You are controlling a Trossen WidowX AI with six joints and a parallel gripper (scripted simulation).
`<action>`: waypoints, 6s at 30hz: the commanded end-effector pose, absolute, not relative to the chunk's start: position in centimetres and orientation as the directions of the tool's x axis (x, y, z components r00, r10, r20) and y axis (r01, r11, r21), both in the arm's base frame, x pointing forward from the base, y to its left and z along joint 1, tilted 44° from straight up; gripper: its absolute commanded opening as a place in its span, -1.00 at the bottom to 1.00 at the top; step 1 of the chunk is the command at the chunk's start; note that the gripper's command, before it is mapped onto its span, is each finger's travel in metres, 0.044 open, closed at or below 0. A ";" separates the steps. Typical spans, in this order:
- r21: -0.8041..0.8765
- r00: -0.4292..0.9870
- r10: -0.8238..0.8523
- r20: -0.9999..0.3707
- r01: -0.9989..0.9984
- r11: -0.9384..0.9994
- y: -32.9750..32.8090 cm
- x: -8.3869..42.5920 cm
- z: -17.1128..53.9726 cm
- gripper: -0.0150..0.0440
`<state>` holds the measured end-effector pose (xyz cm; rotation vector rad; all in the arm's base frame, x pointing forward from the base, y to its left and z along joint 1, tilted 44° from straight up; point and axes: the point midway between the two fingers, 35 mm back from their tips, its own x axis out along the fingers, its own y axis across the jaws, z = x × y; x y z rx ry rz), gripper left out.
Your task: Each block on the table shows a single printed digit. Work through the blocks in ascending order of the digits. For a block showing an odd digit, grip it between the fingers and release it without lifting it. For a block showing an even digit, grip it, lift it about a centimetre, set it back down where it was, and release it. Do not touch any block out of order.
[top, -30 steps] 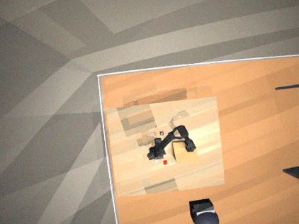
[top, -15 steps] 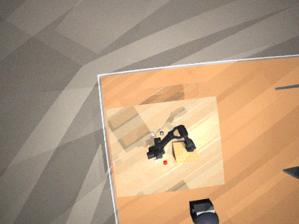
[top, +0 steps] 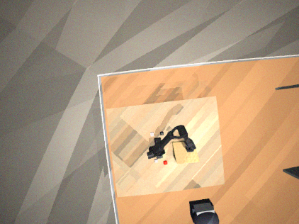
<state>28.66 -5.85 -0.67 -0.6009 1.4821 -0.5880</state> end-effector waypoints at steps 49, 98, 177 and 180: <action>-0.677 0.004 -0.677 -0.736 -0.018 0.736 13.1 24.1 -2.1 -0.08; -0.686 0.005 -0.686 -0.727 -0.013 0.727 6.6 22.4 -12.6 0.69; -0.686 0.005 -0.686 -0.727 -0.013 0.727 6.6 22.4 -12.6 0.54; -0.686 0.005 -0.686 -0.727 -0.013 0.727 6.6 22.4 -12.6 0.81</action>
